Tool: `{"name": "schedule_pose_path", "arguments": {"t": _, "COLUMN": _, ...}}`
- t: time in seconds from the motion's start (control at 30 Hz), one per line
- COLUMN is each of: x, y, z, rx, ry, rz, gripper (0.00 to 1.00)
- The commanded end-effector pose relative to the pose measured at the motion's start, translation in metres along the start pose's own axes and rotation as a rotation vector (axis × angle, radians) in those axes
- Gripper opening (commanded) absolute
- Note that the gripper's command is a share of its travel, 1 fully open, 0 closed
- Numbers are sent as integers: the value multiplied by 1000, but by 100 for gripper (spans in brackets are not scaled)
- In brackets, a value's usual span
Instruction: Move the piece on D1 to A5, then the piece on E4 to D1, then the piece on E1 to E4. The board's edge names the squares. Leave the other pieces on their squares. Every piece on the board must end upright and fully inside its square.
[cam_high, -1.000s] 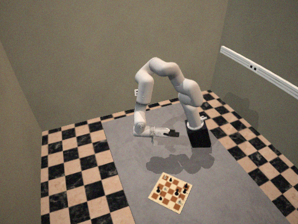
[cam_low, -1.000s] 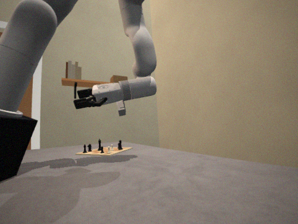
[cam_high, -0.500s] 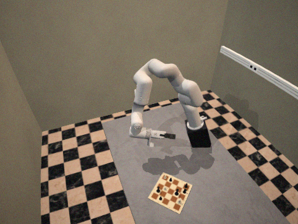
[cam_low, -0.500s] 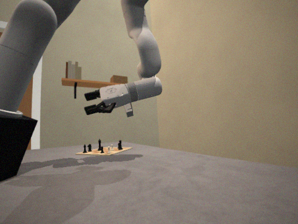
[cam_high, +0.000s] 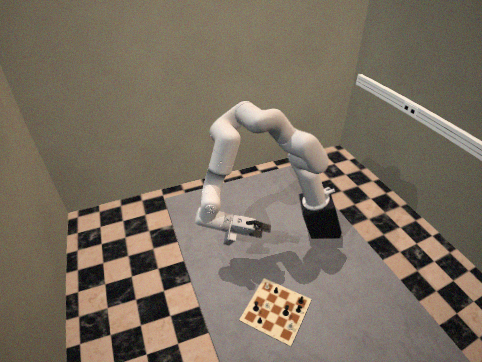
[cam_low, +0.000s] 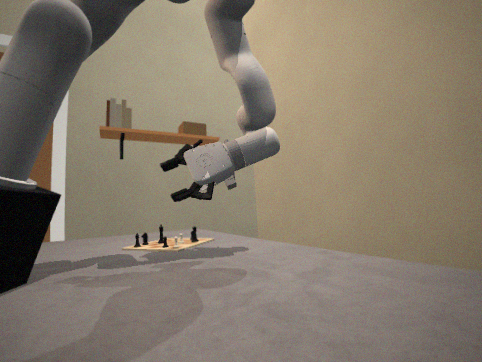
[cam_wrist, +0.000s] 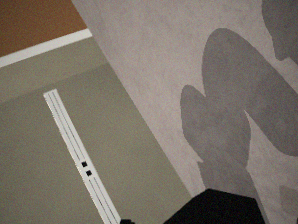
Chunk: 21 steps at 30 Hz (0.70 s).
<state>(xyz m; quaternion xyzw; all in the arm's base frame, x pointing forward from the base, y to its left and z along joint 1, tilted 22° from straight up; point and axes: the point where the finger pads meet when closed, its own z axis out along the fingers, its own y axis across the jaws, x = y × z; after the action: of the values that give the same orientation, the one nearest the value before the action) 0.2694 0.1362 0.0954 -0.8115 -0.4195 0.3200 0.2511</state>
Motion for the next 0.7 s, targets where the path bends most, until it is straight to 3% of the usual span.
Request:
{"name": "schedule_pose_path", "arguments": {"t": 0.0, "x": 25, "y": 15, "z": -21, "rx": -27, "ry": 44, "rz": -188, "gripper": 100}}
{"name": "schedule_pose_path", "arguments": {"t": 0.17, "x": 36, "y": 22, "z": -31, "rx": -48, "ry": 64, "rz": -273, "gripper": 100}}
{"name": "schedule_pose_path", "arguments": {"t": 0.3, "x": 58, "y": 36, "z": -52, "rx": -94, "ry": 100, "rz": -450, "gripper": 100}}
{"name": "schedule_pose_path", "arguments": {"t": 0.4, "x": 58, "y": 36, "z": -52, "rx": -94, "ry": 100, "rz": -450, "gripper": 100}}
{"name": "schedule_pose_path", "arguments": {"t": 0.53, "x": 79, "y": 49, "z": -73, "rx": -147, "ry": 133, "rz": -631, "gripper": 100}}
{"name": "schedule_pose_path", "arguments": {"t": 0.63, "x": 79, "y": 49, "z": -73, "rx": -147, "ry": 133, "rz": -631, "gripper": 100}}
{"name": "schedule_pose_path", "arguments": {"t": 0.67, "x": 90, "y": 55, "z": -84, "rx": -176, "ry": 148, "rz": -721, "gripper": 100}}
